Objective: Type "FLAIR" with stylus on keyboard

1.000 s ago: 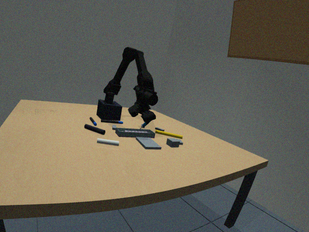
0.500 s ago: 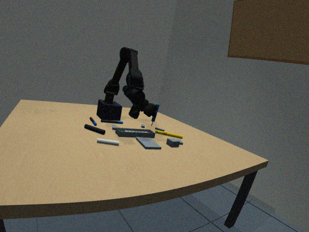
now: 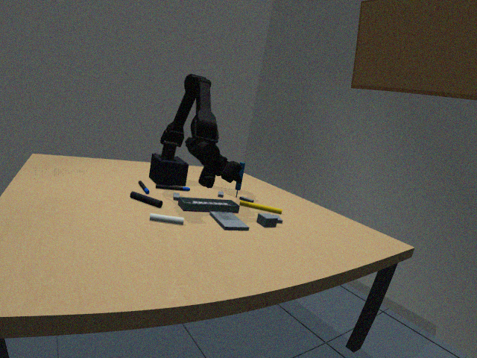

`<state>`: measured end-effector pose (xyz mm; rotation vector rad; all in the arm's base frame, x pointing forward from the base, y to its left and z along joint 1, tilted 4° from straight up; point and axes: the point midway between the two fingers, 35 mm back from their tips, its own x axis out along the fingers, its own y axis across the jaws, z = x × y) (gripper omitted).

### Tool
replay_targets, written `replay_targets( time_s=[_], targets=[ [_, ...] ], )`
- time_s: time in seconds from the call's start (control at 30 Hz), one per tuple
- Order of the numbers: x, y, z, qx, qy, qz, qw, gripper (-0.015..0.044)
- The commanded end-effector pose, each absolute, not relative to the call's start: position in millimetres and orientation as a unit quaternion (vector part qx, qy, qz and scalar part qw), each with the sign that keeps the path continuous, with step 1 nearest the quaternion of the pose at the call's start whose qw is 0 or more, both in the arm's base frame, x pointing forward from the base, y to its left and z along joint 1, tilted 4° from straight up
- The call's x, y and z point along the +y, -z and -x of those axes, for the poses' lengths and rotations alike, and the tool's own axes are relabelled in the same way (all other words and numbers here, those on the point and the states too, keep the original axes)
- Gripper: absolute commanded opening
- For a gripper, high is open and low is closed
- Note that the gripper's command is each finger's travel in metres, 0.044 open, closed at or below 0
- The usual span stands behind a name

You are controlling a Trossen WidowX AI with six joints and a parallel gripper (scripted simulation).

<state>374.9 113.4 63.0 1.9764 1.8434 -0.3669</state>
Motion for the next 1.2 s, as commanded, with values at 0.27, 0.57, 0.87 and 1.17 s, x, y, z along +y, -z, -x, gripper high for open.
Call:
replay_targets(
  time_s=[0.27,0.57,0.87,1.17],
  targets=[
    [114,-43,-372,0.664,0.136,-0.708,0.199,0.0026],
    [115,-38,-374,0.664,0.136,-0.708,0.199,0.0081],
    [115,-37,-374,0.664,0.136,-0.708,0.199,0.0081],
    [115,-33,-375,0.664,0.136,-0.708,0.199,0.0081]
  ],
)
